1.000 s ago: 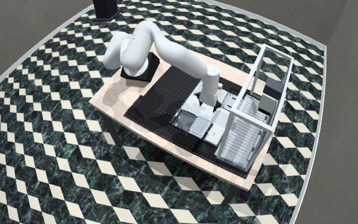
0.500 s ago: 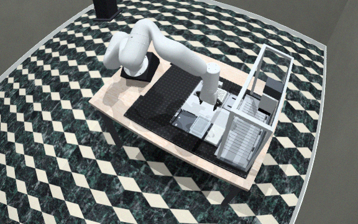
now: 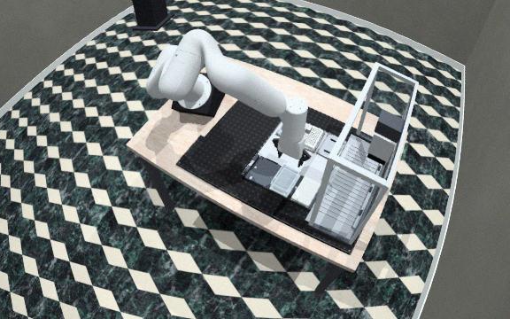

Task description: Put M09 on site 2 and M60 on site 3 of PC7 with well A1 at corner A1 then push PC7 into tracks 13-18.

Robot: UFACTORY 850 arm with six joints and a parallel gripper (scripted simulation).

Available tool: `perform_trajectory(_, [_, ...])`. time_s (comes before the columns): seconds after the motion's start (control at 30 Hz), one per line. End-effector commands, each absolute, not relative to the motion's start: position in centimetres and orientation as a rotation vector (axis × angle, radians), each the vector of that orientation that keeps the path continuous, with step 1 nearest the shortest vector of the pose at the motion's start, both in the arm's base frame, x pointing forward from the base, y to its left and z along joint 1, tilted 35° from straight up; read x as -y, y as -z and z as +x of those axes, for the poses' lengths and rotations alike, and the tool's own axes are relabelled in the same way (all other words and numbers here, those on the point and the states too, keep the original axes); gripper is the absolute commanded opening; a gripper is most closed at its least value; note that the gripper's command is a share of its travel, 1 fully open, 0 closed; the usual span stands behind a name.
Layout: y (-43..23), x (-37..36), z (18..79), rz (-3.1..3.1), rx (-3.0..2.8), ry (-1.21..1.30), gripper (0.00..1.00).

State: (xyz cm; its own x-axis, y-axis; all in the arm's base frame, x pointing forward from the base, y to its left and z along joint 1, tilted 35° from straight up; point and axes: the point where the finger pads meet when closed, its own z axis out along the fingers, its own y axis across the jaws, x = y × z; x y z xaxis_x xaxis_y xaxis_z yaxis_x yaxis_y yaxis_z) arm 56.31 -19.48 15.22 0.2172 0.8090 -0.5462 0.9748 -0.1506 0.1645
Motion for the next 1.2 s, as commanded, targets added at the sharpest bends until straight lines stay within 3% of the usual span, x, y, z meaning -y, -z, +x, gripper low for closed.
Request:
perform_trajectory(0.0, [-16.2, 20.8, 56.0, 2.017, -1.642, 0.454, 1.0])
perform_trajectory(0.9, [-23.0, 30.9, 53.3, 2.016, -1.642, 0.455, 1.0])
perform_trajectory(1.17, [-23.1, 31.0, 53.3, 2.016, -1.642, 0.455, 1.0])
